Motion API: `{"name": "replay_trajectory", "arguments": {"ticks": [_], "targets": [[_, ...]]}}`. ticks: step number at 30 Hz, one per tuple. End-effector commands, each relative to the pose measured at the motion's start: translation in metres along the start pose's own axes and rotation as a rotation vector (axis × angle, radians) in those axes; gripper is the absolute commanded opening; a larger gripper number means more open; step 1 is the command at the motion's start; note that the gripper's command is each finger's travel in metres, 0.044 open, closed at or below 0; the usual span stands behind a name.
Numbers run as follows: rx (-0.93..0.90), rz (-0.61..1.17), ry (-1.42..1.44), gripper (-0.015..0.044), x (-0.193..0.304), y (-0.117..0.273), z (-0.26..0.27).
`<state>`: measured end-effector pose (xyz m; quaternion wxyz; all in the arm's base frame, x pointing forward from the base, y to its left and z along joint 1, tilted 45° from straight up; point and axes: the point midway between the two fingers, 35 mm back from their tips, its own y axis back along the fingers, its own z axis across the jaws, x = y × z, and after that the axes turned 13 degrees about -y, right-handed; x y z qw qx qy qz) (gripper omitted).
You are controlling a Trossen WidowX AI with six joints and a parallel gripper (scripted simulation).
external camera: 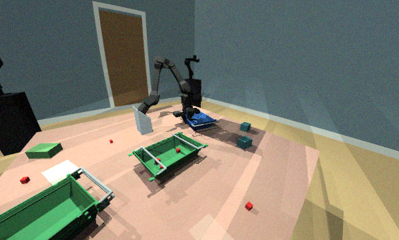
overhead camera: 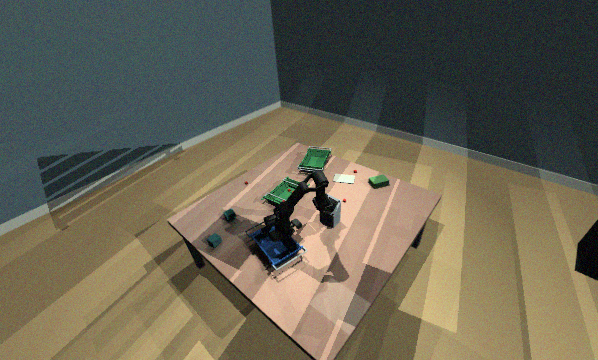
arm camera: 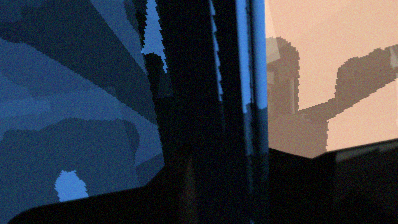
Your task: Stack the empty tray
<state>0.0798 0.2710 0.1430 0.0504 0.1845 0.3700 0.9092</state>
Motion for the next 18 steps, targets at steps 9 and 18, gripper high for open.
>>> {"name": "replay_trajectory", "arguments": {"ticks": [9, 18], "targets": [[0.008, -0.005, -0.004, 0.0000, -0.002, 0.008, 0.000], [0.010, -0.007, -0.002, 0.0000, -0.003, 0.059, 0.001]]}}
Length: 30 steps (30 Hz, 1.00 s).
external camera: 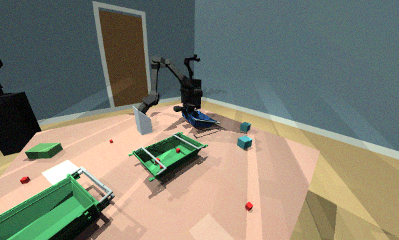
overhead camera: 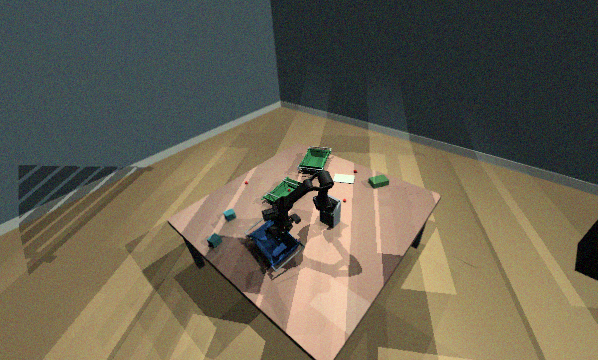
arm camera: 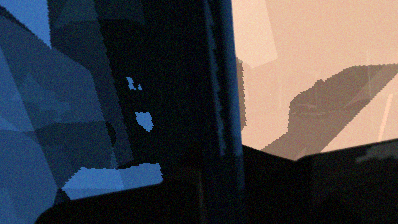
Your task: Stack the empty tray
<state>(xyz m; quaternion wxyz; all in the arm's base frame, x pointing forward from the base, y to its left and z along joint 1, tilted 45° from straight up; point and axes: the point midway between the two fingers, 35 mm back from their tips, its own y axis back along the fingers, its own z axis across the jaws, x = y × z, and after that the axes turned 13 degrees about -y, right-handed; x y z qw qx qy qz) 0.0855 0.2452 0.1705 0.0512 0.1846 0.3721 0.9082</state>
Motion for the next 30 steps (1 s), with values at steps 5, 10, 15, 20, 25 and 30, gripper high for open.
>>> {"name": "replay_trajectory", "arguments": {"ticks": [5, 10, 15, 20, 25, 30], "targets": [[0.004, -0.004, -0.002, 0.0000, 0.003, 0.042, -0.004], [0.004, -0.004, -0.002, 0.0000, 0.003, 0.042, -0.004], [0.004, -0.005, -0.002, 0.0000, 0.002, 0.042, -0.004], [0.010, -0.007, 0.001, 0.0000, 0.001, 0.055, 0.001], [0.016, -0.010, 0.003, 0.0000, 0.000, 0.076, 0.009], [0.018, -0.010, 0.003, 0.0000, 0.000, 0.097, 0.016]]}}
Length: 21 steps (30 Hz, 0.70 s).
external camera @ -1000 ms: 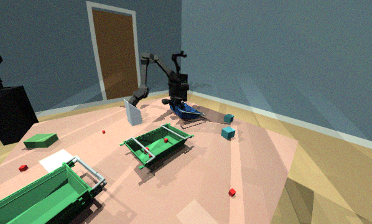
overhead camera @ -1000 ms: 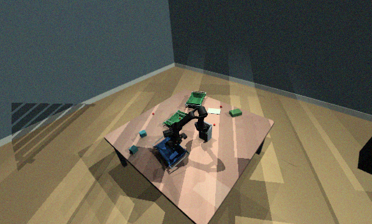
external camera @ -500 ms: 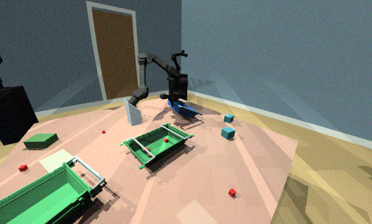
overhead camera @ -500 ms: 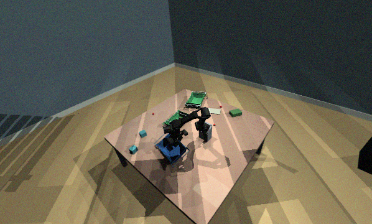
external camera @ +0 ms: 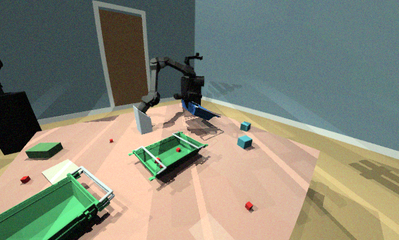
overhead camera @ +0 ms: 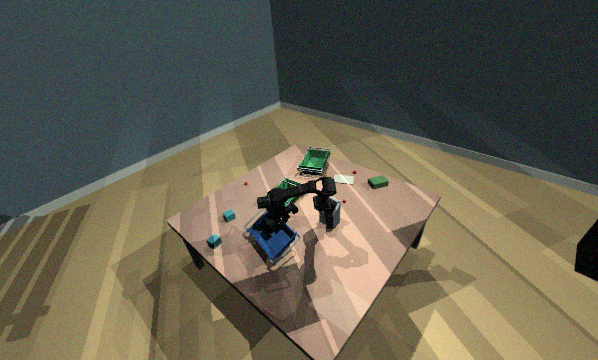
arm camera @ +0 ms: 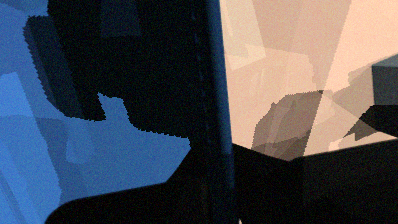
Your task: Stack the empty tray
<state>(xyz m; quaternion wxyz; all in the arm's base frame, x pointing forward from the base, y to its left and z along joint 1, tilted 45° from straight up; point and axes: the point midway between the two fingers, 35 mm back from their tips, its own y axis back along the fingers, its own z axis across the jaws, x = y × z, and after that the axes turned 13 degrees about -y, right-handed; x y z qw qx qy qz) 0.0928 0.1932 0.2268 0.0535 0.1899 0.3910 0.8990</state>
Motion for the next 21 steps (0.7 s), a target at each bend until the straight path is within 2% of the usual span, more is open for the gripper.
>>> {"name": "replay_trajectory", "arguments": {"ticks": [1, 10, 21], "targets": [[-0.023, -0.002, 0.015, 0.0000, 0.003, 0.025, 0.011], [-0.032, 0.000, 0.012, 0.0000, 0.008, 0.060, 0.018], [-0.032, 0.000, 0.012, 0.0000, 0.008, 0.061, 0.018]]}}
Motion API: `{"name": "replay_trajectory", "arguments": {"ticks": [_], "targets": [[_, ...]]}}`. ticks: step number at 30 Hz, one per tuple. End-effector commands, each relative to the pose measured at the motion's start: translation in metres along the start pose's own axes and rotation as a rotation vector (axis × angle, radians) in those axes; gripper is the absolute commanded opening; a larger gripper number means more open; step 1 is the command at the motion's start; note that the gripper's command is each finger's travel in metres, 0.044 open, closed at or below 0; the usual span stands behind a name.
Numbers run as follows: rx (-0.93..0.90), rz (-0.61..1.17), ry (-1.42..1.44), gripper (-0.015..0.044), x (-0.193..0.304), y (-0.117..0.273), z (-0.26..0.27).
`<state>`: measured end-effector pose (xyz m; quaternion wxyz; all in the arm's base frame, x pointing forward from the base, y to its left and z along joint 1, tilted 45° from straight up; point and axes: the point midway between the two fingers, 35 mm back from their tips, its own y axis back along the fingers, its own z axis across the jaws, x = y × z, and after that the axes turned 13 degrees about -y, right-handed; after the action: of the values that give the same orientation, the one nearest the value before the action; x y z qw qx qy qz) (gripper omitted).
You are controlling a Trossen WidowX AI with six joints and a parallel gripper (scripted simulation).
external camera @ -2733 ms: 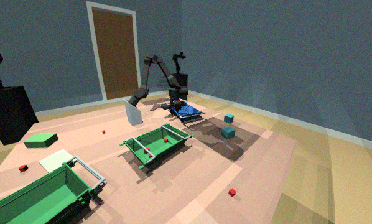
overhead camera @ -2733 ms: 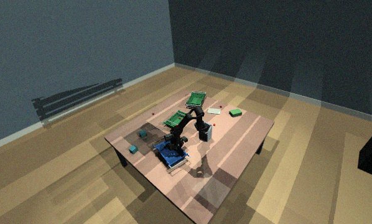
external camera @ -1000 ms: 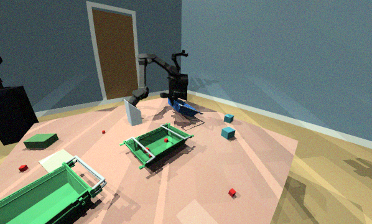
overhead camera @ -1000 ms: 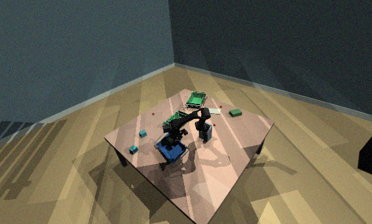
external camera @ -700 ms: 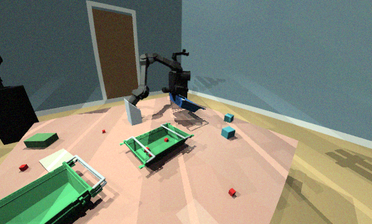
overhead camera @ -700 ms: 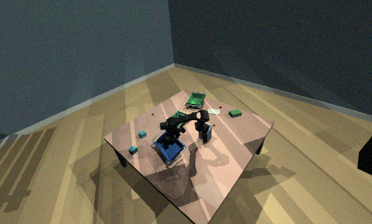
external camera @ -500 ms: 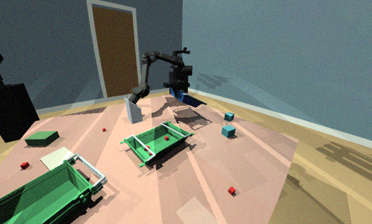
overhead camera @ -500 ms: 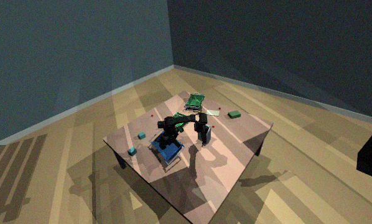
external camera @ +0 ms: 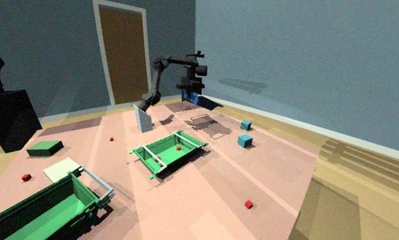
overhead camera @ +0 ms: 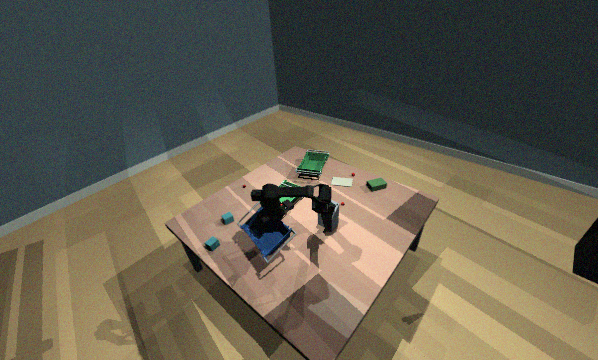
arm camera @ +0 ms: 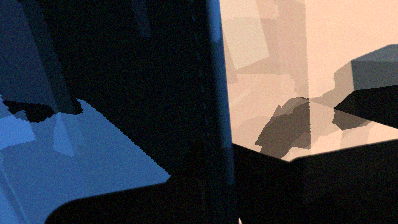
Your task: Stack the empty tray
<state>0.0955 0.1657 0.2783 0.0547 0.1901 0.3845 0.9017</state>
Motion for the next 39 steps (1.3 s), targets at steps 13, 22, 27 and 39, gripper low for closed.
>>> {"name": "replay_trajectory", "arguments": {"ticks": [13, 22, 27, 39], "targets": [[-0.018, 0.000, 0.013, 0.0000, 0.002, 0.004, 0.004], [-0.008, -0.010, -0.030, 0.0000, -0.011, 0.002, 0.007], [0.006, -0.023, -0.093, 0.0000, -0.030, -0.001, 0.010], [0.033, -0.048, -0.245, 0.0000, -0.078, -0.006, 0.011]]}}
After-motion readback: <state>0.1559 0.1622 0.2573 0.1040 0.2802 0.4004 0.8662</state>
